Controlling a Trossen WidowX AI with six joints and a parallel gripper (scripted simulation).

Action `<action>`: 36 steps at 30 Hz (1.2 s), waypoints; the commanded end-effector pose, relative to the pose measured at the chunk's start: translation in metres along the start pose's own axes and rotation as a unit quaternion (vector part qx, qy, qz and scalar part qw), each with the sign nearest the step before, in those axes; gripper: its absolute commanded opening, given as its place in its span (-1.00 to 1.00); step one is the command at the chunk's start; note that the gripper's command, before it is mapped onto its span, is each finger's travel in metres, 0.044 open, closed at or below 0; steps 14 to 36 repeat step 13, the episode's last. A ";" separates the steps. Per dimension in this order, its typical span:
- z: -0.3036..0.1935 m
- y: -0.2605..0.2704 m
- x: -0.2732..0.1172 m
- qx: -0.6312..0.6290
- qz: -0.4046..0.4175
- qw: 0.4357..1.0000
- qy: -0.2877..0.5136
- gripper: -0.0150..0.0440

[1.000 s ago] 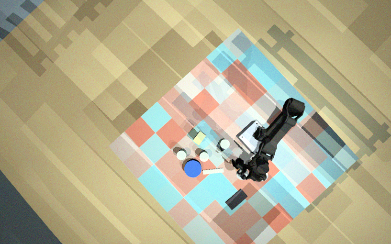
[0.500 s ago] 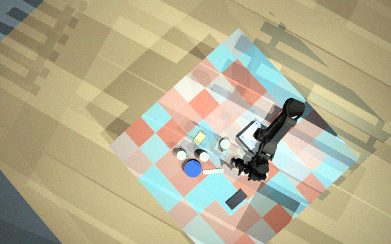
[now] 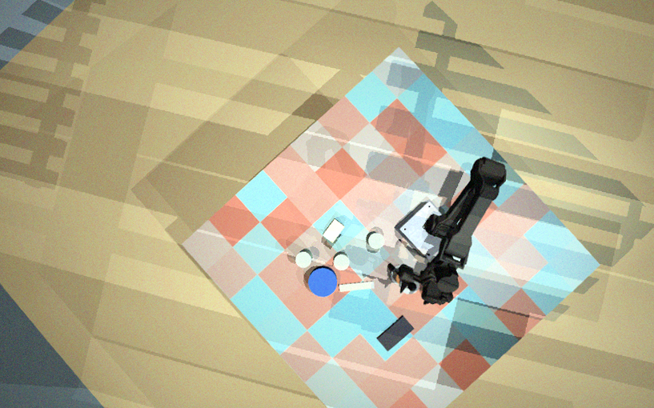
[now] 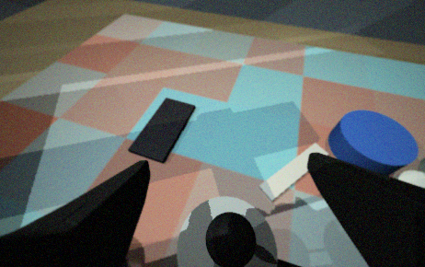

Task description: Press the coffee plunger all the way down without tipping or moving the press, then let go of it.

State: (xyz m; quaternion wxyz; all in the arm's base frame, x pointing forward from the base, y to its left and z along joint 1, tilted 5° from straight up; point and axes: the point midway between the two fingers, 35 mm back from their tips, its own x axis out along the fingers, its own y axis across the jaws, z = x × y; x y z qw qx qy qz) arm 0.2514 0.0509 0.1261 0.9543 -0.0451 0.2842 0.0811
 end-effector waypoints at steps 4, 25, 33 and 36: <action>0.022 -0.001 -0.041 0.002 -0.001 1.000 -0.001 1.00; 0.021 -0.001 -0.040 0.002 -0.001 1.000 -0.001 1.00; 0.021 -0.001 -0.040 0.002 -0.001 1.000 -0.001 1.00; 0.021 -0.001 -0.040 0.002 -0.001 1.000 -0.001 1.00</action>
